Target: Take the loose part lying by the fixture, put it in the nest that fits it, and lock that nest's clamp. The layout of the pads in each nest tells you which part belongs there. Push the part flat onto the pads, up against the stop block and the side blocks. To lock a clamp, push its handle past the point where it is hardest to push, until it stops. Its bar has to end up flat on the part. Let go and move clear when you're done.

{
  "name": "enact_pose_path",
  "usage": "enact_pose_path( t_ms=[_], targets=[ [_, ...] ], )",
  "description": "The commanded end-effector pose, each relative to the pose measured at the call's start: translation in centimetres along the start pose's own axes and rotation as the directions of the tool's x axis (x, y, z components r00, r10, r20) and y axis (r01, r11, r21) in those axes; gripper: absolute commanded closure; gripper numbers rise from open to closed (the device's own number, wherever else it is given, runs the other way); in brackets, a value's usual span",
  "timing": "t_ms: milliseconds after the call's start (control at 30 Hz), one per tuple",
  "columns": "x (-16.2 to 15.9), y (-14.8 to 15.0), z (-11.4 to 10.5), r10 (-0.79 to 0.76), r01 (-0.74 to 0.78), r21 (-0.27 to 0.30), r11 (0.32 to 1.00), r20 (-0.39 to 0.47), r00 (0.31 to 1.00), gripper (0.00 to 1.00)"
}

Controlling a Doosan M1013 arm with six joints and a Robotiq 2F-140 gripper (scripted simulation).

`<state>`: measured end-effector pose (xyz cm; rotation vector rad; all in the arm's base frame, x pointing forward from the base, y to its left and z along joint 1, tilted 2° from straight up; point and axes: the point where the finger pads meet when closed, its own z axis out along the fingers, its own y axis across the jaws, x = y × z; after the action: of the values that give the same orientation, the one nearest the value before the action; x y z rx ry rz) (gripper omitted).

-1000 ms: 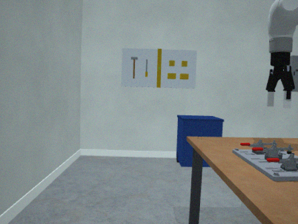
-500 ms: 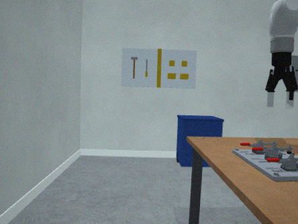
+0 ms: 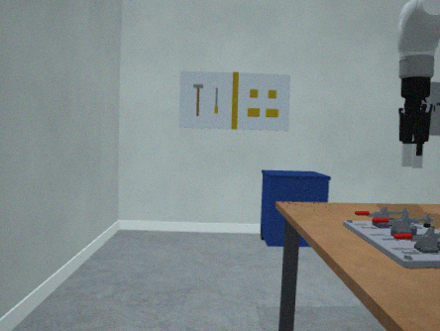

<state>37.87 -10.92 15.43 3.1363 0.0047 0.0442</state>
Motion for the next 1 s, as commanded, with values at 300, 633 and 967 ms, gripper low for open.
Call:
enact_pose_path(
  t_ms=[300,633,967],
  targets=[
    [0.00,0.00,0.00,0.000,0.000,0.000,1.000,0.000,1.000,0.90],
    [0.00,0.00,0.00,0.000,0.000,0.000,1.000,0.000,1.000,0.90],
    [0.00,0.00,0.00,0.000,0.000,0.000,1.000,0.000,1.000,0.38]
  ],
)
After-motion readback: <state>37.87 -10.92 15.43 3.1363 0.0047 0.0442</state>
